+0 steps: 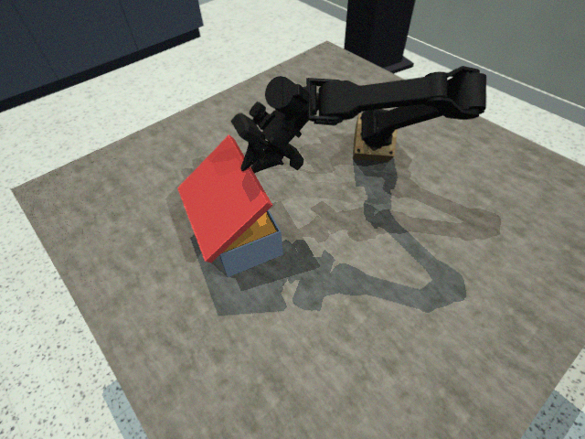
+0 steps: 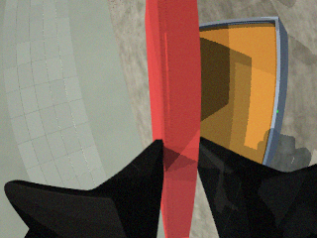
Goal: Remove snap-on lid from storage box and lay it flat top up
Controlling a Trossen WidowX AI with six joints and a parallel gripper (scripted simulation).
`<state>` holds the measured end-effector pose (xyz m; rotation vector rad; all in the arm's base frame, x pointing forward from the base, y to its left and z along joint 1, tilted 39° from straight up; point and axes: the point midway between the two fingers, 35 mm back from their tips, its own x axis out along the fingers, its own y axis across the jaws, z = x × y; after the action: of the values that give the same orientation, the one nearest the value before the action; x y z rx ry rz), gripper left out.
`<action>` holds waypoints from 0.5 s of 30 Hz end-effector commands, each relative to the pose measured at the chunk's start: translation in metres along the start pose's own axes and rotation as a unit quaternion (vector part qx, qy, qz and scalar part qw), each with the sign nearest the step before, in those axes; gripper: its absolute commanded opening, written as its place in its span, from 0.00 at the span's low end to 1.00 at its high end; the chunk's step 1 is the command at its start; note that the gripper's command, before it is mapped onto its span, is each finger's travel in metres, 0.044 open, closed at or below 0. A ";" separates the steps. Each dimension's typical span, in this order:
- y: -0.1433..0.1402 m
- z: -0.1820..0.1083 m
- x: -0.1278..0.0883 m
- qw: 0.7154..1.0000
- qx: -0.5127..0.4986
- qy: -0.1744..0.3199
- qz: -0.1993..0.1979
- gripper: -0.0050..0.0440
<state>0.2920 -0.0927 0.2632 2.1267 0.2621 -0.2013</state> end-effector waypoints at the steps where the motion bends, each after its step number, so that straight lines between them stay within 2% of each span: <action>1: 0.010 -0.002 -0.006 1.000 -0.007 0.001 0.007 0.00; 15: 0.016 0.000 -0.012 1.000 -0.007 0.001 0.007 0.00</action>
<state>0.2850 -0.1003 0.2771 2.1239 0.2578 -0.1968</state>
